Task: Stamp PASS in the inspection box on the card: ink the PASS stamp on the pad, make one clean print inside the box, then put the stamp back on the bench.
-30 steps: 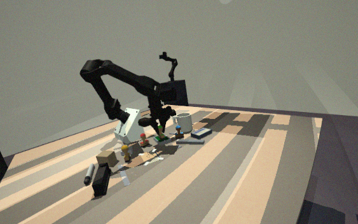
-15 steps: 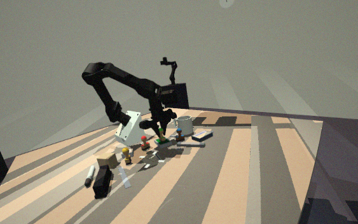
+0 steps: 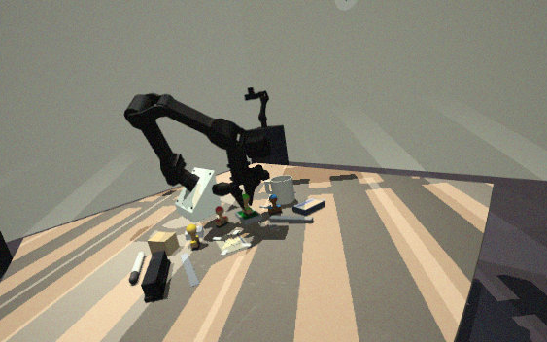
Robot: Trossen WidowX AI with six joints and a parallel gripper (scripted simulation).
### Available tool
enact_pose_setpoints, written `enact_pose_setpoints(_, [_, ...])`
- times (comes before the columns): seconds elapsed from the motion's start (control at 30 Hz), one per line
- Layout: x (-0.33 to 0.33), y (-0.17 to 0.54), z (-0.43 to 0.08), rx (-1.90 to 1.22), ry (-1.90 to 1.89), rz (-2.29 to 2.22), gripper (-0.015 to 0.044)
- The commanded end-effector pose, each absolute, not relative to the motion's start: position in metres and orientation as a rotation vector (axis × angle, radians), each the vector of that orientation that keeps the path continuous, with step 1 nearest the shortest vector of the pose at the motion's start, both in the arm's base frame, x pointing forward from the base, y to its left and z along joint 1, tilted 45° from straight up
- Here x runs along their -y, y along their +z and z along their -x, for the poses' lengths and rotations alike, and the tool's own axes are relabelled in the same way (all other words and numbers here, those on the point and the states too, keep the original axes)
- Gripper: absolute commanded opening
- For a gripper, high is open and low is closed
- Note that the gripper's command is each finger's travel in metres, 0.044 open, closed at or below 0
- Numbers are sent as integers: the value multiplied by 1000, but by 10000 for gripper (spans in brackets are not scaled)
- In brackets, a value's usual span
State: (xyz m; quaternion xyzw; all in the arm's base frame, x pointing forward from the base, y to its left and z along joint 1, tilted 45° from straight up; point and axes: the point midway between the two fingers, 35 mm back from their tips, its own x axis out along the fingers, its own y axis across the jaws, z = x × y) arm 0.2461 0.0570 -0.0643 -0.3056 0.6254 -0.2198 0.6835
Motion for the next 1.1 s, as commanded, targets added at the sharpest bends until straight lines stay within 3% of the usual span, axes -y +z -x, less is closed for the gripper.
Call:
enact_pose_setpoints(0.0, [-58,-63,-246,-1399,-496,684,0])
enact_pose_setpoints(1.07, [-85,-37,-243,-1400,-494,682,0])
